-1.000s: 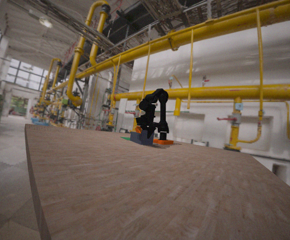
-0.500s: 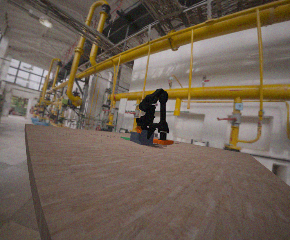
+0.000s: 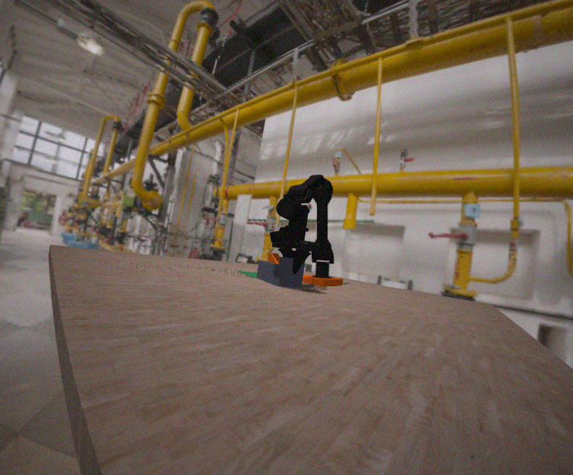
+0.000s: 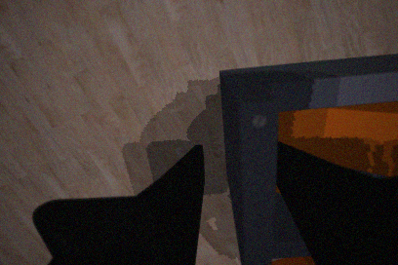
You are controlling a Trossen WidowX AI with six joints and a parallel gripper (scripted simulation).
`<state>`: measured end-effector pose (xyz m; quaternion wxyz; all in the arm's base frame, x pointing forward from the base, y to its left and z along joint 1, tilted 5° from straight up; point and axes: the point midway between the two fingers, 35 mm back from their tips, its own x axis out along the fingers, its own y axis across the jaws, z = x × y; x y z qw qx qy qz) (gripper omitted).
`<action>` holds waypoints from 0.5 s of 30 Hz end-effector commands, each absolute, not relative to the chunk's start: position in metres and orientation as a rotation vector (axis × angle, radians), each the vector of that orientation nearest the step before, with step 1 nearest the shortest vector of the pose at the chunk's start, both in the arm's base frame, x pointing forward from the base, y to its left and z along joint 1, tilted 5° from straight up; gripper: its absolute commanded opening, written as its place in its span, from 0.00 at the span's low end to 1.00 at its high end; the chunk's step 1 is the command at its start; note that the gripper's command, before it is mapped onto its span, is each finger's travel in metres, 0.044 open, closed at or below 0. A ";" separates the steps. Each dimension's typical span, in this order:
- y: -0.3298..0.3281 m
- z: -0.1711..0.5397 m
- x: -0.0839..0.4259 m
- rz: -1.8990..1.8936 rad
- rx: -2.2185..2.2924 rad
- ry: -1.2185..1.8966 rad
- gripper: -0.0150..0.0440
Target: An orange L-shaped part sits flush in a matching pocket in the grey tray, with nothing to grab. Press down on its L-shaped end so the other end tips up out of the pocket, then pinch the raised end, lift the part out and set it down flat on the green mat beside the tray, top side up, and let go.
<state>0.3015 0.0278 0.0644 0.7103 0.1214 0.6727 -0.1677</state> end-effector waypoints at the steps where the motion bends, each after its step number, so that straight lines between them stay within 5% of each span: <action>1: 0.033 0.069 0.303 -0.374 0.269 1.495 0.56; 15: 0.029 0.165 0.295 -0.374 0.269 1.495 0.56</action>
